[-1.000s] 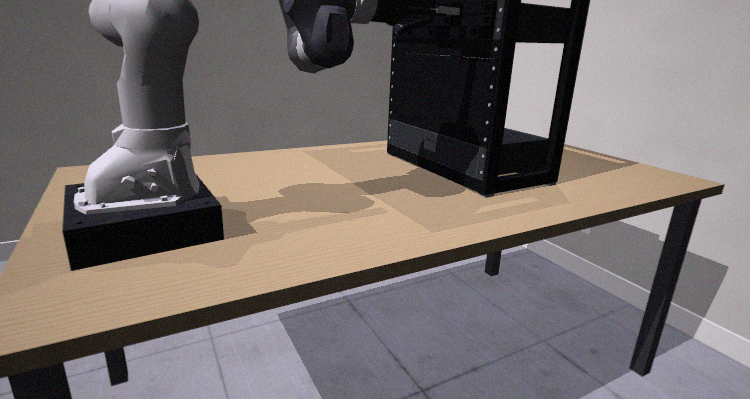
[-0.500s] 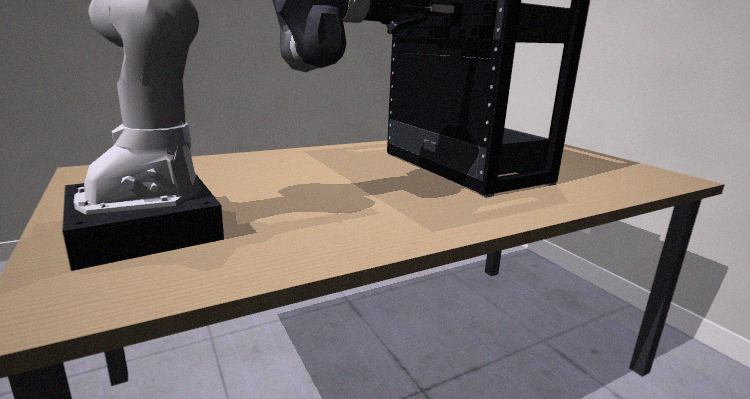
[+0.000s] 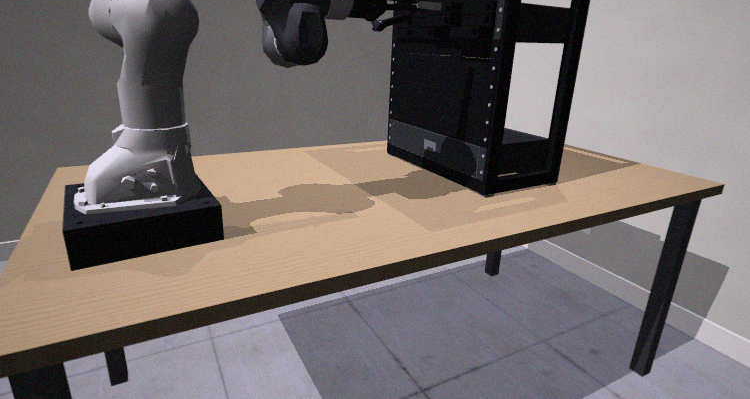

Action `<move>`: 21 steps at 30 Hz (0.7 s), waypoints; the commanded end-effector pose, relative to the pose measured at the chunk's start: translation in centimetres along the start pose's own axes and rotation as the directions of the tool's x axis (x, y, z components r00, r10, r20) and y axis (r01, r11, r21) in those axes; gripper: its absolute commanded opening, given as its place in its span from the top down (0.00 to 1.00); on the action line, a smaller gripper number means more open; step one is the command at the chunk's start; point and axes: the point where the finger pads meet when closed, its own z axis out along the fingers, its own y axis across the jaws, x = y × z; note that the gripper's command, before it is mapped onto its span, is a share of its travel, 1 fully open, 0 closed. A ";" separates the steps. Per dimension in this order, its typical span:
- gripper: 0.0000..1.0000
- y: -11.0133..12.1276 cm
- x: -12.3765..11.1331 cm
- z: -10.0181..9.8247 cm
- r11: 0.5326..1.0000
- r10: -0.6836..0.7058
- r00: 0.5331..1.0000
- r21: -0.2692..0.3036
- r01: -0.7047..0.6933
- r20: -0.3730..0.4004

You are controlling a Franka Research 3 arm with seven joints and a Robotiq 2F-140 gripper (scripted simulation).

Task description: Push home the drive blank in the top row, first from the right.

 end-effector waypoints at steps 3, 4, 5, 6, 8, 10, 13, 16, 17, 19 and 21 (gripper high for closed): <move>1.00 -0.2 0.1 -1.0 0.999 -0.032 0.999 0.002 0.032 0.000; 1.00 -0.2 0.1 -1.1 0.999 -0.032 0.999 0.002 0.032 0.000; 1.00 -0.2 0.1 -1.3 0.999 -0.032 0.999 0.002 0.032 0.000; 1.00 -0.2 0.1 -1.4 0.999 -0.032 0.999 0.002 0.032 0.000; 1.00 -0.3 0.1 -2.1 0.999 -0.032 0.999 0.002 0.032 0.000; 1.00 -0.4 0.1 -3.1 0.999 -0.032 0.999 0.002 0.032 0.000; 1.00 -0.5 0.1 -4.3 0.999 -0.032 0.999 0.002 0.032 0.000; 1.00 -0.6 0.1 -4.8 0.999 -0.032 0.999 0.002 0.032 0.000; 1.00 -0.6 0.1 -4.8 0.999 -0.032 0.999 0.002 0.032 0.000; 1.00 -0.6 0.1 -5.2 0.999 -0.032 0.999 0.002 0.032 0.000; 1.00 -0.7 0.1 -5.6 0.999 -0.032 0.999 0.002 0.032 0.000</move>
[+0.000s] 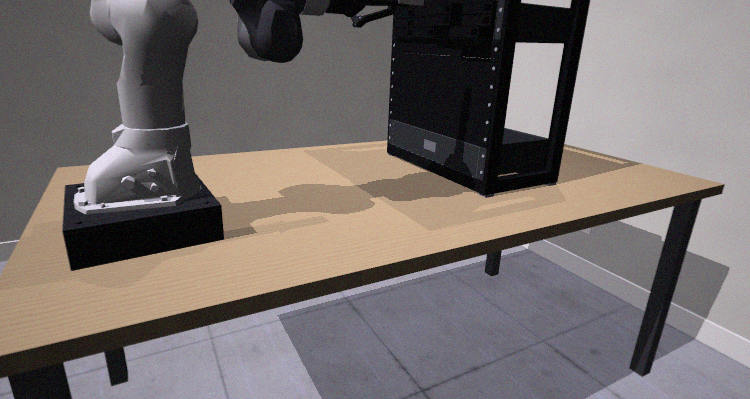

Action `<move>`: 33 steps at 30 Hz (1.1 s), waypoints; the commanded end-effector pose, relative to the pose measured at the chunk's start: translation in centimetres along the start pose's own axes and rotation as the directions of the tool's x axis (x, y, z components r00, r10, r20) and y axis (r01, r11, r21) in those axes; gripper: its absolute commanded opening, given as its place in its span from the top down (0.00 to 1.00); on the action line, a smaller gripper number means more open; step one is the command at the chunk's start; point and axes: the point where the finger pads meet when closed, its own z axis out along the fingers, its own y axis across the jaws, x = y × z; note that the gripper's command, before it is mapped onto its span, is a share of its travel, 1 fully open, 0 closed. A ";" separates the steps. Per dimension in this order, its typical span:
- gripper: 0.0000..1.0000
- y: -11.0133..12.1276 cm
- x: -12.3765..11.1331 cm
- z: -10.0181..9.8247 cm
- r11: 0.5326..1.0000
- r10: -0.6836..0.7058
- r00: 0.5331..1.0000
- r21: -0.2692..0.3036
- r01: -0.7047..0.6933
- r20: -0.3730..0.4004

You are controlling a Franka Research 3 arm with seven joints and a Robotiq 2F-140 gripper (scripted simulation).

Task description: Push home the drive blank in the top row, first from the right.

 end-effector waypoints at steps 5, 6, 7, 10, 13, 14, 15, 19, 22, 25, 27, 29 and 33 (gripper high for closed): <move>1.00 -0.1 0.0 -1.2 0.999 -0.035 0.999 -0.003 0.035 0.001; 1.00 -0.1 0.0 -1.3 0.999 -0.035 0.999 -0.003 0.035 0.001; 1.00 -0.1 0.0 -1.4 0.999 -0.035 0.999 -0.003 0.035 0.001; 1.00 -0.1 0.0 -1.6 0.999 -0.035 0.999 -0.003 0.035 0.001; 1.00 -0.2 0.0 -1.7 0.999 -0.035 0.999 -0.003 0.035 0.001; 1.00 -0.2 0.0 -1.7 0.999 -0.035 0.999 -0.003 0.035 0.001; 1.00 -0.2 0.0 -1.7 0.999 -0.035 0.999 -0.003 0.035 0.001; 1.00 -0.2 0.0 -1.7 0.999 -0.035 0.999 -0.003 0.035 0.001; 1.00 -0.2 0.0 -1.7 0.999 -0.035 0.999 -0.003 0.035 0.001; 1.00 -0.2 0.0 -1.7 0.999 -0.035 0.999 -0.003 0.035 0.001; 1.00 -0.2 0.0 -1.7 0.999 -0.035 0.999 -0.003 0.035 0.001; 1.00 -0.2 0.0 -1.7 0.999 -0.035 0.999 -0.003 0.035 0.001; 1.00 -0.2 0.0 -1.7 0.999 -0.035 0.999 -0.003 0.035 0.001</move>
